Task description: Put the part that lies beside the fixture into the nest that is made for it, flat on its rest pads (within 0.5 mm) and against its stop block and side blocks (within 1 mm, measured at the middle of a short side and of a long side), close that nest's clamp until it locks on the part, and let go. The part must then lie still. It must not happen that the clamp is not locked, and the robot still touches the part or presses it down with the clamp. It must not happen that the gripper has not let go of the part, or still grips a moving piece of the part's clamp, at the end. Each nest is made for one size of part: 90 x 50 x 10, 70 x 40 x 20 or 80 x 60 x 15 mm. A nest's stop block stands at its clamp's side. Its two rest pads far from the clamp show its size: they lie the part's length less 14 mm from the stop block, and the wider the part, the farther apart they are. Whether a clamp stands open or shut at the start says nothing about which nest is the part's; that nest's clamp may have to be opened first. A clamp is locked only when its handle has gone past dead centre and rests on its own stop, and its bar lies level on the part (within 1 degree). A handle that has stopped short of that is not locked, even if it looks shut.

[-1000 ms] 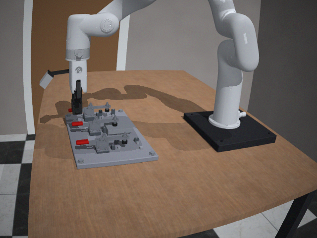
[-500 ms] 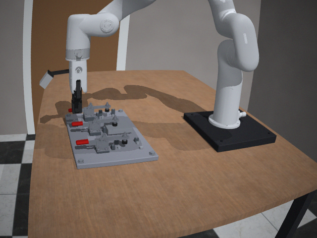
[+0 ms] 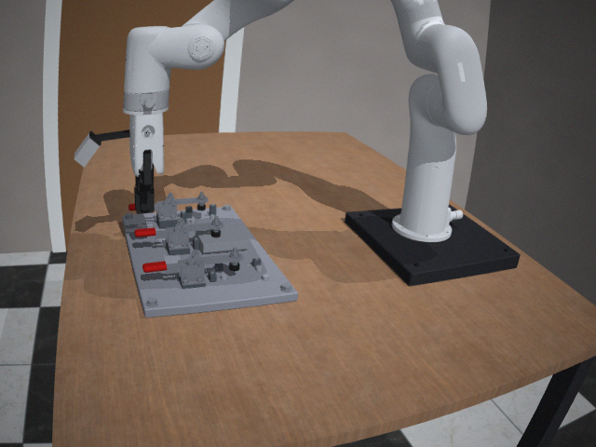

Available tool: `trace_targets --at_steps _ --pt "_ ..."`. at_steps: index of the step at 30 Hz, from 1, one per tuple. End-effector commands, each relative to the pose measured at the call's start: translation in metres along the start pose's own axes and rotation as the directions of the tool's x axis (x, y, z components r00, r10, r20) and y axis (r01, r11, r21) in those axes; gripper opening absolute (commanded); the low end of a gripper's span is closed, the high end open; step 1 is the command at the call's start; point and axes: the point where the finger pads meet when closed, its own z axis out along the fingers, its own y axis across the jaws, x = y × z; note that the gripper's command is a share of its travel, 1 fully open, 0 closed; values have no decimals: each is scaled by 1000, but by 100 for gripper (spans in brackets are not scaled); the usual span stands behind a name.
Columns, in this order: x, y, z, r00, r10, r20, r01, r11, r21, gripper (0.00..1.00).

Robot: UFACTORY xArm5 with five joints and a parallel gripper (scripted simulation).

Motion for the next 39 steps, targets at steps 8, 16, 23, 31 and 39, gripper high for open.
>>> trace_targets --at_steps 8,16,23,31,39 --pt "3 0 -2 1000 0 -4 0 1000 0 0" --pt "6 0 -2 1000 0 -4 0 1000 0 0" --pt "6 0 -2 1000 0 -4 0 1000 0 0" --pt "6 0 0 1000 0 -4 0 1000 0 0" --pt "6 0 8 1000 0 -4 0 1000 0 0"
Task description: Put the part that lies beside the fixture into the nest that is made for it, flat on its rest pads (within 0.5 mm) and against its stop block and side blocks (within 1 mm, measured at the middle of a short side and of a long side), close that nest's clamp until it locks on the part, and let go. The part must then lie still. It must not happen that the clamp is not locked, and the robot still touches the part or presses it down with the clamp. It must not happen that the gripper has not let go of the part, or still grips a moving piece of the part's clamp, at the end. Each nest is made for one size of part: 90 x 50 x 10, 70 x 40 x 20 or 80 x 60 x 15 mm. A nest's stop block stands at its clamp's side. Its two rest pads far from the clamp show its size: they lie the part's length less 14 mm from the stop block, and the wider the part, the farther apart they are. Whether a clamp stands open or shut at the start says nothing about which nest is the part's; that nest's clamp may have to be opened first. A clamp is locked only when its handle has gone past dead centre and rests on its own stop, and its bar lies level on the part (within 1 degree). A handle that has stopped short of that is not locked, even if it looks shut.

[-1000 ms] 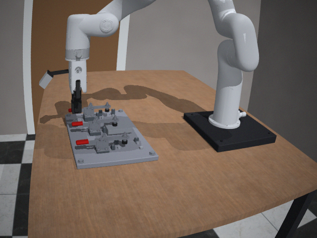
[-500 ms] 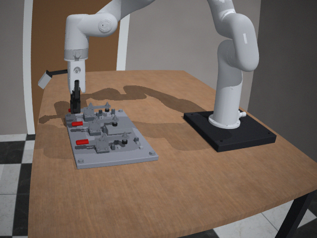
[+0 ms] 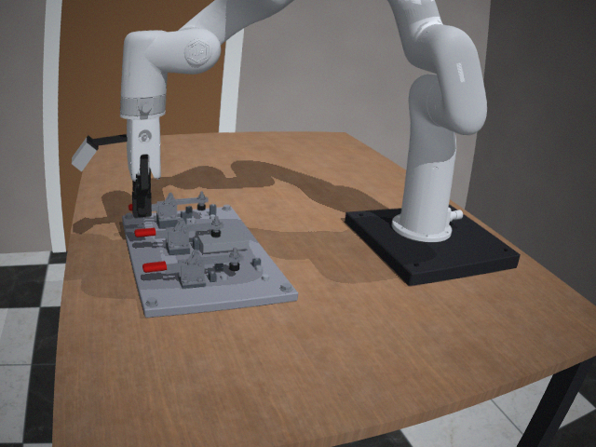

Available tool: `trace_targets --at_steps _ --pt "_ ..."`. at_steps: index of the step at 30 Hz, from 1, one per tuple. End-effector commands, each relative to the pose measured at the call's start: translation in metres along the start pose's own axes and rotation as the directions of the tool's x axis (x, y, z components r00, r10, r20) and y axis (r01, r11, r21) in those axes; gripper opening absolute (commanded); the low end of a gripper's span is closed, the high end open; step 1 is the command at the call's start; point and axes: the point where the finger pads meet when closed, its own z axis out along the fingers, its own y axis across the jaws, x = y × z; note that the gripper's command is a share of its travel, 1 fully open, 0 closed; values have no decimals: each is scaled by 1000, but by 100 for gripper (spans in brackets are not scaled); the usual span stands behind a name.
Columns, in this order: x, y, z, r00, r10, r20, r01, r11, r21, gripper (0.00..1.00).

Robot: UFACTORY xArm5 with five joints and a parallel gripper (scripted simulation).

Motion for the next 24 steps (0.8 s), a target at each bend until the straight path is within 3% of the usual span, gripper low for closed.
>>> trace_targets --at_steps 1,24 --pt "1 0 3 1000 0 -4 0 1000 0 0" --pt "1 0 7 1000 0 -4 0 1000 0 0"
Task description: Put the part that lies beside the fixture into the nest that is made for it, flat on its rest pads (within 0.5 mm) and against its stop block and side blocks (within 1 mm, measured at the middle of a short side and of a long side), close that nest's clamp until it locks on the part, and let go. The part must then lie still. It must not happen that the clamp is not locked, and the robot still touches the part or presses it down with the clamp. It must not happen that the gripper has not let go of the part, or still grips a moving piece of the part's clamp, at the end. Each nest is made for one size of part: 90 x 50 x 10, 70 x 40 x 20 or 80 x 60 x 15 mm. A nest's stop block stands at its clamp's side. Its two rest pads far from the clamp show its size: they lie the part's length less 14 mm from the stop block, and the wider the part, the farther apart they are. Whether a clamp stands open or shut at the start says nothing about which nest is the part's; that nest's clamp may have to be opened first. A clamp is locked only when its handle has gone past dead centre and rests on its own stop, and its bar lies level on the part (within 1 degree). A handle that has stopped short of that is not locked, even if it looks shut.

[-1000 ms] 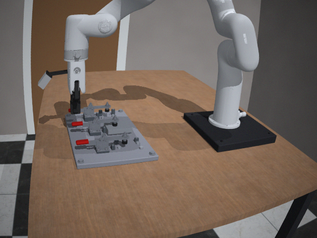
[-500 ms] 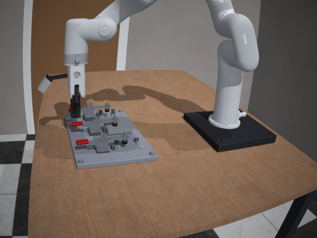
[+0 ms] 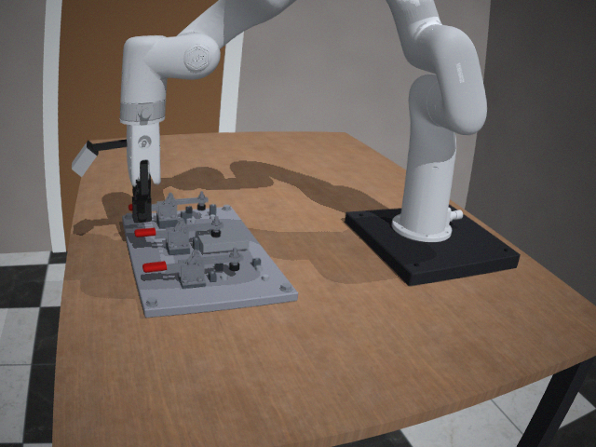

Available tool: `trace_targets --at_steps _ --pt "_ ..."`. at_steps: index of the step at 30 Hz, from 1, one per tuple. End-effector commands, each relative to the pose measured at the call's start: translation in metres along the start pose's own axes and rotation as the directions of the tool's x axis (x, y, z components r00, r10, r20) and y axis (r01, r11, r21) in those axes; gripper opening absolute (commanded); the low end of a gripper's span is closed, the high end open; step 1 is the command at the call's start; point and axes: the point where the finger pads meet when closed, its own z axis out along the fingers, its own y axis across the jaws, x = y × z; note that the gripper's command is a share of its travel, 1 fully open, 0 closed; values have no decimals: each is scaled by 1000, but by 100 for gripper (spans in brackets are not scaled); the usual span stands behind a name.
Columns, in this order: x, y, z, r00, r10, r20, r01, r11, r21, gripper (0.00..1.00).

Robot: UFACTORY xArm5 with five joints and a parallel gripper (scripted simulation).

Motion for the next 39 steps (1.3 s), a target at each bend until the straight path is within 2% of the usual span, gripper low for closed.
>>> trace_targets --at_steps 1,19,39 --pt "1 0 -2 1000 0 -4 0 1000 0 0" --pt "3 0 10 1000 0 -4 0 1000 0 0" --pt "3 0 11 1000 0 -4 0 1000 0 0"
